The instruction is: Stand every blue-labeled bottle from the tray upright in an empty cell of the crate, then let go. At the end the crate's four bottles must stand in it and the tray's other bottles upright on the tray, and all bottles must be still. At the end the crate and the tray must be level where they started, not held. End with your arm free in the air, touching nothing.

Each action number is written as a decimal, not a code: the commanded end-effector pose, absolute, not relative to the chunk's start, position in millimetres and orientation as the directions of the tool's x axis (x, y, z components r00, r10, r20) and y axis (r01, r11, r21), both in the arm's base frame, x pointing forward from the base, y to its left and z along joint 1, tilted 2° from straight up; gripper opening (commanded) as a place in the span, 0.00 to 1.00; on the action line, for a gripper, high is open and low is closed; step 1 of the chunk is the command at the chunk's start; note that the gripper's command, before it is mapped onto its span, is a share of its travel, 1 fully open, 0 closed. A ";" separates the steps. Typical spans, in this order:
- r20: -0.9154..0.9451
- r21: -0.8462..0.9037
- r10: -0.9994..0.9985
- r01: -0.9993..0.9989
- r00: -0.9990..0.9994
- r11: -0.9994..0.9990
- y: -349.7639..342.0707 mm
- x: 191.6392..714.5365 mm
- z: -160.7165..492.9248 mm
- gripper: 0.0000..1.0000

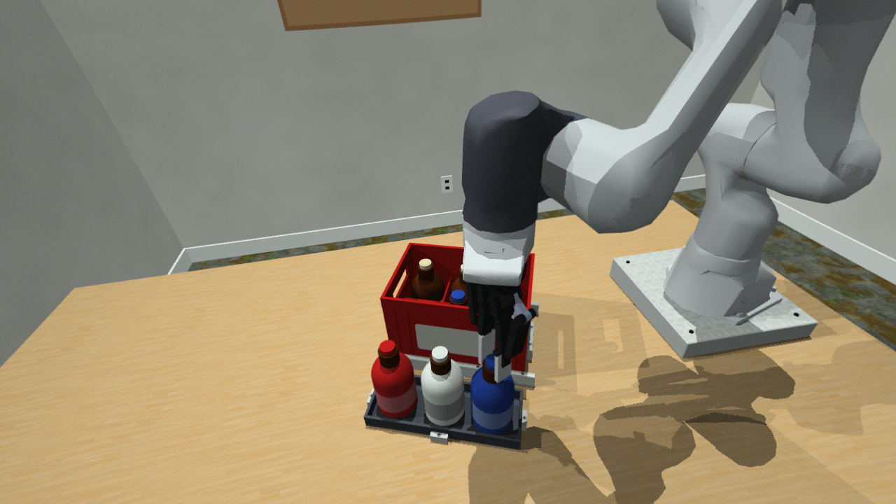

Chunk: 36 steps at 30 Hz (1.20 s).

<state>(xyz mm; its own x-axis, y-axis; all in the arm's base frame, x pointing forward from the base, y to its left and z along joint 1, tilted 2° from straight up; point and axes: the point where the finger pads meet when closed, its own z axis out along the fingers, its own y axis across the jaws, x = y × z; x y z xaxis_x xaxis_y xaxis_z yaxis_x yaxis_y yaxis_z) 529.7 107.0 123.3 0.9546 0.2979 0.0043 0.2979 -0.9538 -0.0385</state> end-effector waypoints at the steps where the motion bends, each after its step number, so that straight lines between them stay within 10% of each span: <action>1: 0.002 -0.037 0.300 0.300 0.954 -0.953 108.3 528.4 121.5 0.00; 36: 0.002 -0.037 0.300 0.300 0.954 -0.953 107.9 527.7 132.1 0.00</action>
